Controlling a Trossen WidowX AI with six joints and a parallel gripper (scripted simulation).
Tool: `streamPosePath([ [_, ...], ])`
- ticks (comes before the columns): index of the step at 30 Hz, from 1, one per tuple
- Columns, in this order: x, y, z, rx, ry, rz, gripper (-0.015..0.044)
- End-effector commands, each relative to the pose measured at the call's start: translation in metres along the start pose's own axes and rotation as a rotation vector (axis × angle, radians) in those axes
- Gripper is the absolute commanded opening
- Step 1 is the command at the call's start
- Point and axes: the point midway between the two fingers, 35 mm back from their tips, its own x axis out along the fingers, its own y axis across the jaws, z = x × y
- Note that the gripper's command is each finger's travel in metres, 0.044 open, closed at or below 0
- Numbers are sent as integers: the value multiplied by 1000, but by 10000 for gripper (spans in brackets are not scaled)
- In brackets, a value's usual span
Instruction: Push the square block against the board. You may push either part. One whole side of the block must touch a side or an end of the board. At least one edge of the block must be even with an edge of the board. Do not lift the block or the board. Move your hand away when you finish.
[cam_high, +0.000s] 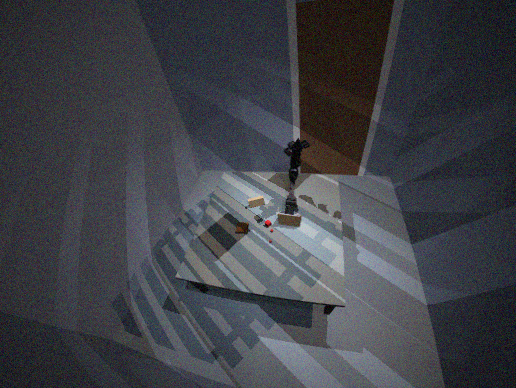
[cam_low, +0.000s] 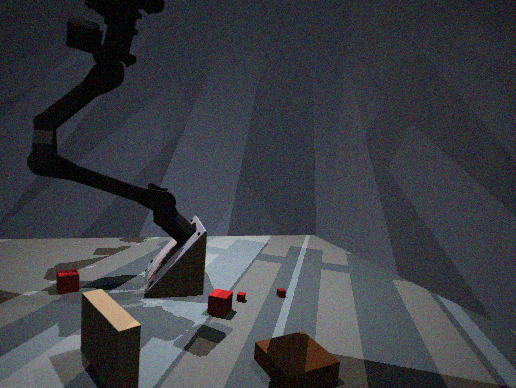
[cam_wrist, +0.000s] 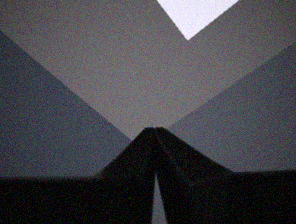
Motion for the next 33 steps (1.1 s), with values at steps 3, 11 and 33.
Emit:
streamPosePath([
  [3,5,-56,8,-25,-4,-191,0],
  [11,-2,-127,22,-41,-17,-433,0],
  [33,-92,-281,81,-61,-115,-1065,0],
])
